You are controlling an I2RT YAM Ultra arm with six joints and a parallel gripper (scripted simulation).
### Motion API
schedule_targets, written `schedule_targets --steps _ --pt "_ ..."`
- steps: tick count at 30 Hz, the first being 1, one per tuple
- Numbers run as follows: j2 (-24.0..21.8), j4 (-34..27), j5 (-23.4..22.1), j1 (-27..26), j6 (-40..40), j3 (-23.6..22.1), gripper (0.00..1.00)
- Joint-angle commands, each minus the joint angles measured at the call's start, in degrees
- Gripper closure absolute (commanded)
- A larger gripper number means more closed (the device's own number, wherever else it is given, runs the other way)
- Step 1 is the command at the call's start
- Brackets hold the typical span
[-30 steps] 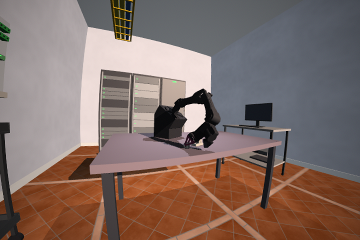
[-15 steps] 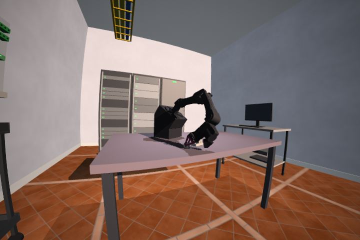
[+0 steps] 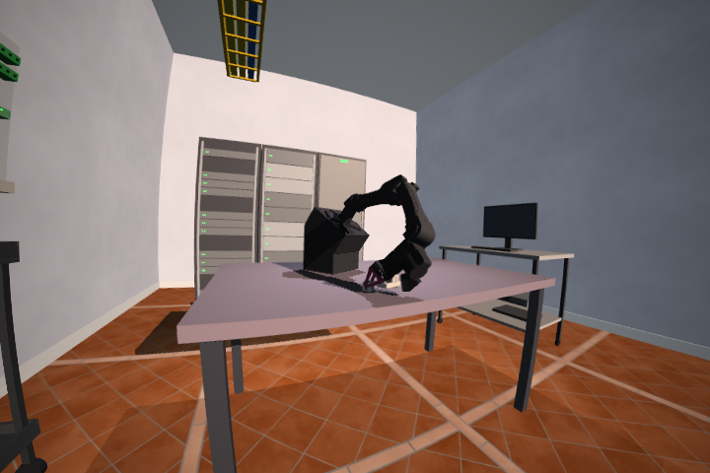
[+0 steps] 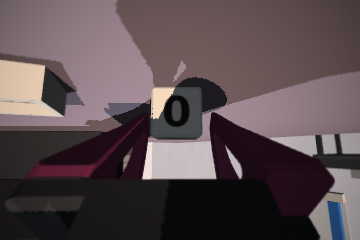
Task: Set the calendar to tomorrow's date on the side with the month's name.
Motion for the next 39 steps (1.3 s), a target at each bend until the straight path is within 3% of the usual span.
schedule_targets --steps 1,5,6,39 --pt "0.8 0.6 -0.3 -0.1 0.3 0.2 0.53" --pt "0.8 0.6 -0.3 -0.1 0.3 0.2 0.53" --pt "0.8 0.6 -0.3 -0.1 0.3 0.2 0.73" --pt "0.8 0.6 -0.2 -0.1 0.3 0.2 0.73"
